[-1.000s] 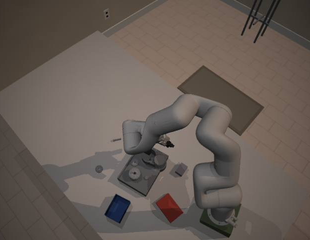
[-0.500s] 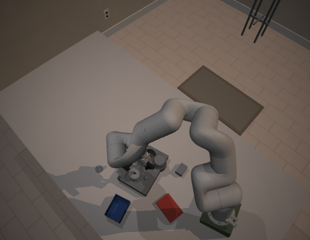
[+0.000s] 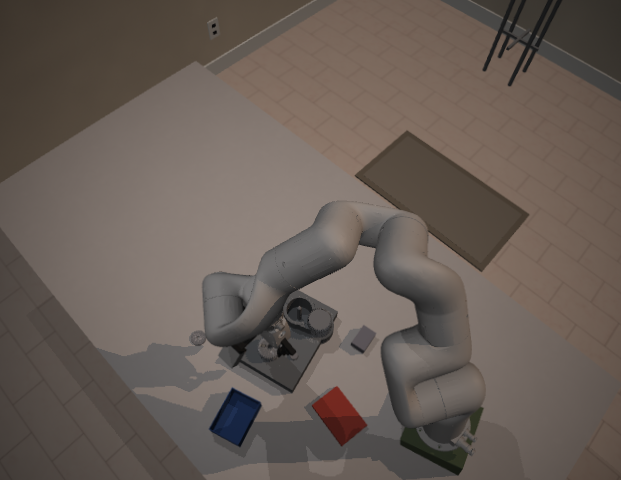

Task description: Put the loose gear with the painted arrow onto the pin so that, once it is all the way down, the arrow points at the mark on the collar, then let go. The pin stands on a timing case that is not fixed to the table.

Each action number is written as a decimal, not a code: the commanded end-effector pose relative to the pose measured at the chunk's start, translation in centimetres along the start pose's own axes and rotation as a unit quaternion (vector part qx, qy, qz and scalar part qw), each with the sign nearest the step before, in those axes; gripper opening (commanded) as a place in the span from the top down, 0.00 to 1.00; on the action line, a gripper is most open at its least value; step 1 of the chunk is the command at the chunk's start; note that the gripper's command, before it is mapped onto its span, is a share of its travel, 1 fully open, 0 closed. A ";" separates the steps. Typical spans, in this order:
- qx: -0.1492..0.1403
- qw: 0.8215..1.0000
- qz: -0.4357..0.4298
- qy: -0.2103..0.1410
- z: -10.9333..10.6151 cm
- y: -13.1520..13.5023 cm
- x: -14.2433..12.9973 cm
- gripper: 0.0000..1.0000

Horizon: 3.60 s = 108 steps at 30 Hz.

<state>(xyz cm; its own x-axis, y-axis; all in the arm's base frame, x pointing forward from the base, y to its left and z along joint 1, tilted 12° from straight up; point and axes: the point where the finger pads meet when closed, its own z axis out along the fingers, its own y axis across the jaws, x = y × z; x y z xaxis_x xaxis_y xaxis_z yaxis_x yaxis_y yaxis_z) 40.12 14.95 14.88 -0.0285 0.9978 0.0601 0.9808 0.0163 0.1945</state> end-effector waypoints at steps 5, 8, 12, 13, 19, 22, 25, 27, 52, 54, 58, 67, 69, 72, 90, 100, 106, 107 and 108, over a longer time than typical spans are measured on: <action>-0.001 1.000 0.000 0.001 -0.1 0.1 0.1 0.00; -0.001 1.000 0.000 0.001 -0.1 0.1 0.1 0.00; -0.001 1.000 0.004 0.001 -0.1 0.1 0.1 0.00; -0.001 1.000 0.010 0.000 -0.1 0.1 0.1 0.00; 0.002 0.993 0.122 -0.002 0.1 -0.1 0.1 0.00; 0.003 0.976 0.219 -0.003 0.2 -0.2 0.0 0.00; 0.004 0.957 0.289 -0.002 0.3 -0.3 -0.1 0.00; 0.005 0.941 0.337 -0.001 0.4 -0.3 -0.1 0.00; -0.003 0.609 0.793 0.001 0.0 0.1 -0.1 0.07; -0.003 0.609 0.793 0.001 0.0 0.1 -0.1 0.07; -0.003 0.609 0.793 0.001 0.0 0.1 -0.1 0.07; -0.003 0.609 0.793 0.001 0.0 0.1 -0.1 0.07; -0.003 0.609 0.793 0.001 0.0 0.1 -0.1 0.07; -0.003 0.609 0.793 0.001 0.0 0.1 -0.1 0.07; -0.003 0.609 0.793 0.001 0.0 0.1 -0.1 0.07; -0.003 0.609 0.794 0.001 0.3 0.1 -0.1 0.07; -0.003 0.608 0.794 0.001 0.9 0.1 0.0 0.07; -0.003 0.608 0.794 0.001 1.0 0.1 0.0 0.07; -0.003 0.608 0.794 0.001 1.1 0.1 0.0 0.07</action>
<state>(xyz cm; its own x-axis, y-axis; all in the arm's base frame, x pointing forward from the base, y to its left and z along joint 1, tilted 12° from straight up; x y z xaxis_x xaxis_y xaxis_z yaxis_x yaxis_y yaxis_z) 40.31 14.93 14.05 0.9539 -0.2441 0.1747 -0.2285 -0.9679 -0.1048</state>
